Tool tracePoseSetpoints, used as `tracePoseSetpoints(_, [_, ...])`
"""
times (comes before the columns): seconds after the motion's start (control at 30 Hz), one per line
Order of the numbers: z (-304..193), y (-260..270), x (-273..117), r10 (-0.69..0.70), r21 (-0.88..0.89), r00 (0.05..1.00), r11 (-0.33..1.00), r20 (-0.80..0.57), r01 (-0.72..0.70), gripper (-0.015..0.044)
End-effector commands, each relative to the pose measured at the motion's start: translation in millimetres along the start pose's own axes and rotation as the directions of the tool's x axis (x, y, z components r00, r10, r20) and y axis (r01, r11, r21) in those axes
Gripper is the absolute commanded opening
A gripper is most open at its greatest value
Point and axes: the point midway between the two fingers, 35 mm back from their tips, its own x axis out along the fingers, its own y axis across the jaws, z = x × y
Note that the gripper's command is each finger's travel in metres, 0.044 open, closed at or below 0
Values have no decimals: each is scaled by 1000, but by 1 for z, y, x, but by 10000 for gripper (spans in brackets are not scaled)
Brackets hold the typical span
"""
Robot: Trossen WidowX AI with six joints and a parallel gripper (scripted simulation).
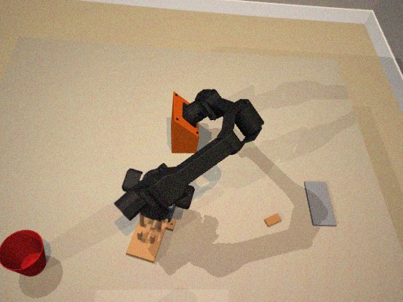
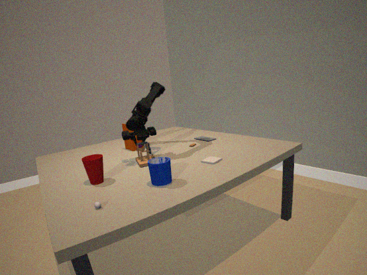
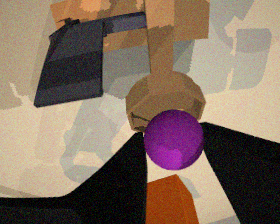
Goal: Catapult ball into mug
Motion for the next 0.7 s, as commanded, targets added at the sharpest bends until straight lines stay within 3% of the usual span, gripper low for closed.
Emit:
tracePoseSetpoints(0.0, [0, 0, -1, 0, 0, 1000, 1000, 1, 0, 210])
tracePoseSetpoints(0.1, [-3, 0, -13, -1, 6, 1000, 1000, 8, 1, 289])
tracePoseSetpoints(0.3, [-41, -1, -103, -8, 57, 998, 998, 55, 5, 440])
tracePoseSetpoints(0.37, [-42, -1, -106, -8, 58, 998, 998, 57, 5, 440])
tracePoseSetpoints(0.4, [-30, -3, -86, -4, 55, 998, 998, 55, 1, 440])
tracePoseSetpoints(0.67, [37, -24, -118, -85, 74, 954, 995, 289, 66, 440])
